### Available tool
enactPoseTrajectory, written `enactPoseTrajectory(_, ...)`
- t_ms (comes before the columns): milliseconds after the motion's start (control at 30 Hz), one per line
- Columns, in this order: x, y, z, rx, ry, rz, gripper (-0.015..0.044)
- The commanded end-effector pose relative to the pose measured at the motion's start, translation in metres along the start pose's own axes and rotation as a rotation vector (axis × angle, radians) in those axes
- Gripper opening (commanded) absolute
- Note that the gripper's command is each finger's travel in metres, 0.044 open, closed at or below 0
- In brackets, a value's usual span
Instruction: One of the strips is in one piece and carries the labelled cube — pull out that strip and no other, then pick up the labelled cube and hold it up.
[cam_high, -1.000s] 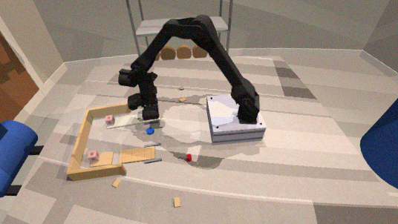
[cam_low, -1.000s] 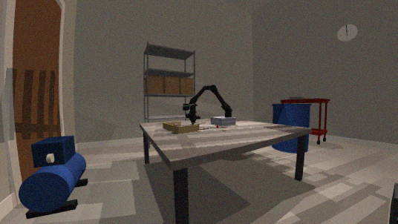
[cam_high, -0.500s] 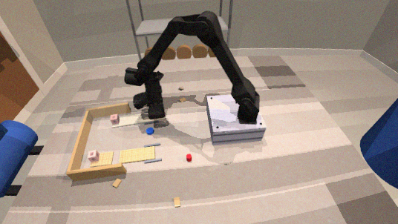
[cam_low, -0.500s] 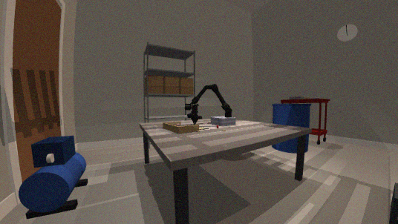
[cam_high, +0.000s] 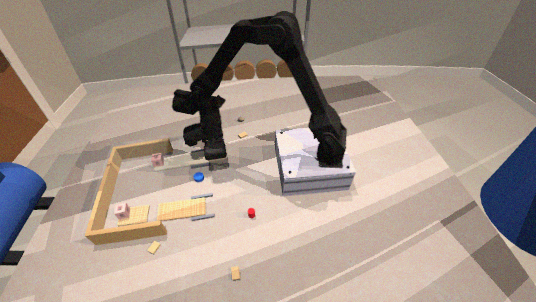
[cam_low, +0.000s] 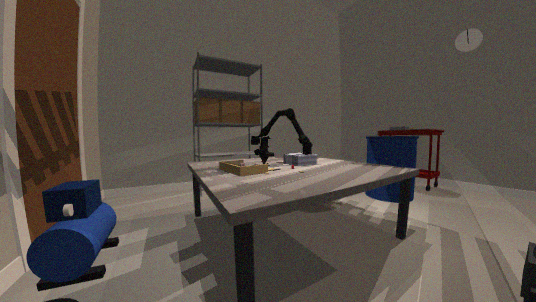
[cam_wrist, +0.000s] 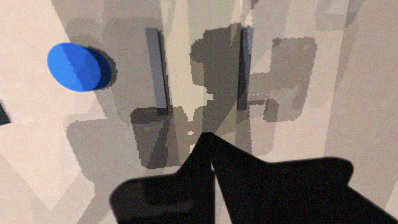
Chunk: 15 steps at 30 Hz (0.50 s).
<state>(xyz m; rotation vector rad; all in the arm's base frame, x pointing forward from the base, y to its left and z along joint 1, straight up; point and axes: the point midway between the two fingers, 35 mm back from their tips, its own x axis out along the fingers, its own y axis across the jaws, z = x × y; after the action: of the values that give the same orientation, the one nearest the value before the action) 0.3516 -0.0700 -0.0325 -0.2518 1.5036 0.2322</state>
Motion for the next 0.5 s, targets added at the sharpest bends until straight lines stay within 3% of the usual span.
enactPoseTrajectory(0,0.004,0.001,-0.012,0.001,0.02,0.008,0.0)
enactPoseTrajectory(467,0.004,0.002,-0.034,0.001,0.022,0.008,0.0)
